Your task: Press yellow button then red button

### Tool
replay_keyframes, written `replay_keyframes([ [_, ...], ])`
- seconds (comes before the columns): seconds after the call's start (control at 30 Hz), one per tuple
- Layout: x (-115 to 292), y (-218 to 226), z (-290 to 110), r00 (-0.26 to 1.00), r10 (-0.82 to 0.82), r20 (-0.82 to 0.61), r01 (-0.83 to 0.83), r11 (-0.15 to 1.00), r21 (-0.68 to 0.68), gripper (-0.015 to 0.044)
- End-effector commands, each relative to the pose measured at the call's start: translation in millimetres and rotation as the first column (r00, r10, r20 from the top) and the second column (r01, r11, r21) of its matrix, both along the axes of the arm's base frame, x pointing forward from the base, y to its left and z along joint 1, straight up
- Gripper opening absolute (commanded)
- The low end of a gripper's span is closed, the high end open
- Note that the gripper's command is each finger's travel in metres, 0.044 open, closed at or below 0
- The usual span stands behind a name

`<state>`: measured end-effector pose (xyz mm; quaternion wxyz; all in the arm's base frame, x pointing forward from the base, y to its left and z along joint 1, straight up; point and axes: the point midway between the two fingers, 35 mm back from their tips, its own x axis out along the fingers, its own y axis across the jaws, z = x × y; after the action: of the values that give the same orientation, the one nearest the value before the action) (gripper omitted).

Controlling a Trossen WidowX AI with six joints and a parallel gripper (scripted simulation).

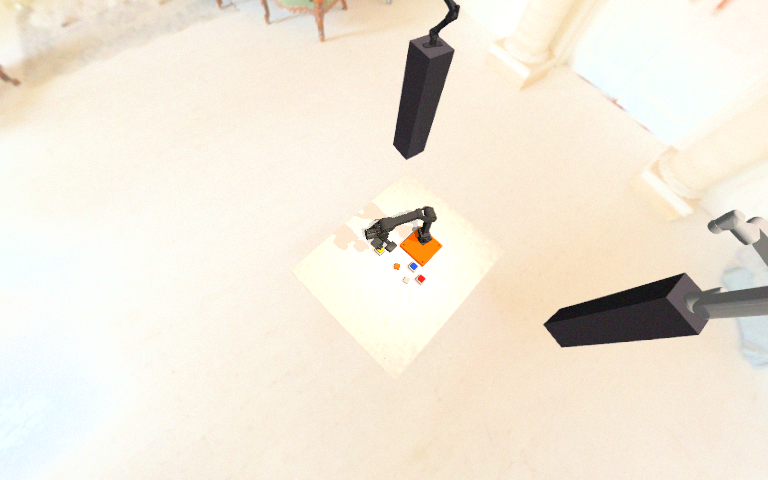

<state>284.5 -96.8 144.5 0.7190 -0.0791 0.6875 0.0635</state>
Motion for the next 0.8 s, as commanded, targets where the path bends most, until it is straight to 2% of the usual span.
replay_keyframes([
  [0.0, 0.6, 1.9, -9.0, 1.000, -0.002, -0.018, 0.002, 1.000, 0.012, 0.0348],
  [0.17, 1.6, 1.5, -60.5, 1.000, -0.003, -0.017, 0.003, 1.000, 0.011, 0.0216],
  [0.4, 1.4, 1.5, -62.4, 1.000, -0.003, -0.017, 0.004, 1.000, 0.010, 0.0033],
  [0.77, 1.4, 1.5, -62.4, 1.000, -0.003, -0.017, 0.004, 1.000, 0.010, 0.0020],
])
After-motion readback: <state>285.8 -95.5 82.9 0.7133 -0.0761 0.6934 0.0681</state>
